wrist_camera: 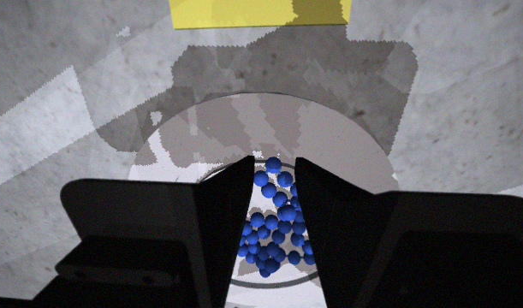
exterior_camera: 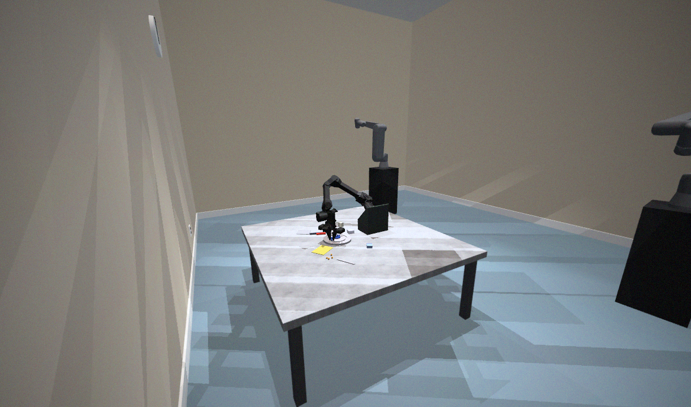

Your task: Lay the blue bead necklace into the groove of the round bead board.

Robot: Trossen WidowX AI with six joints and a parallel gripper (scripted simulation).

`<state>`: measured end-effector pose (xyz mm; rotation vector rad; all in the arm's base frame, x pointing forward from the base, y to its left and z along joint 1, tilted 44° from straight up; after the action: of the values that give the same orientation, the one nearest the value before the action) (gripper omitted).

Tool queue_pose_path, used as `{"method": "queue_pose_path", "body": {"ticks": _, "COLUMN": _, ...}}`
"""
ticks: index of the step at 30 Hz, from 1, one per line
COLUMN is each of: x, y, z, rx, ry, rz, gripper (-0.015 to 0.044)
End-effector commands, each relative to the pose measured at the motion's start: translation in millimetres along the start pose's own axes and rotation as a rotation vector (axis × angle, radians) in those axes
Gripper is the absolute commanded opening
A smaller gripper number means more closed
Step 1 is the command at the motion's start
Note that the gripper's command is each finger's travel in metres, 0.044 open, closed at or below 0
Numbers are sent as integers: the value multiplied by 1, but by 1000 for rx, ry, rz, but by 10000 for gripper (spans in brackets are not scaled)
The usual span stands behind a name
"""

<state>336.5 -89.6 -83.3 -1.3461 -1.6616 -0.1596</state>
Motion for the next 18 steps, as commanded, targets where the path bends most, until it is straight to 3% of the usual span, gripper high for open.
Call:
{"method": "queue_pose_path", "body": {"ticks": 1, "x": 0, "y": 0, "z": 0, "rx": 0, "ry": 0, "rz": 0, "gripper": 94}}
{"method": "queue_pose_path", "body": {"ticks": 3, "x": 0, "y": 0, "z": 0, "rx": 0, "ry": 0, "rz": 0, "gripper": 41}}
{"method": "queue_pose_path", "body": {"ticks": 9, "x": 0, "y": 0, "z": 0, "rx": 0, "ry": 0, "rz": 0, "gripper": 1}}
{"method": "queue_pose_path", "body": {"ticks": 18, "x": 0, "y": 0, "z": 0, "rx": 0, "ry": 0, "rz": 0, "gripper": 0}}
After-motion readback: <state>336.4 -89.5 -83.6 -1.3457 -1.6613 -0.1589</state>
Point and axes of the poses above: the point midway between the two fingers, 35 mm back from their tips, its own x axis back along the fingers, its own z axis across the jaws, y = z × x, the point moved 3 cm from there along x, back along the fingers, and after that the axes turned 10 degrees about x, right-handed, at the moved point
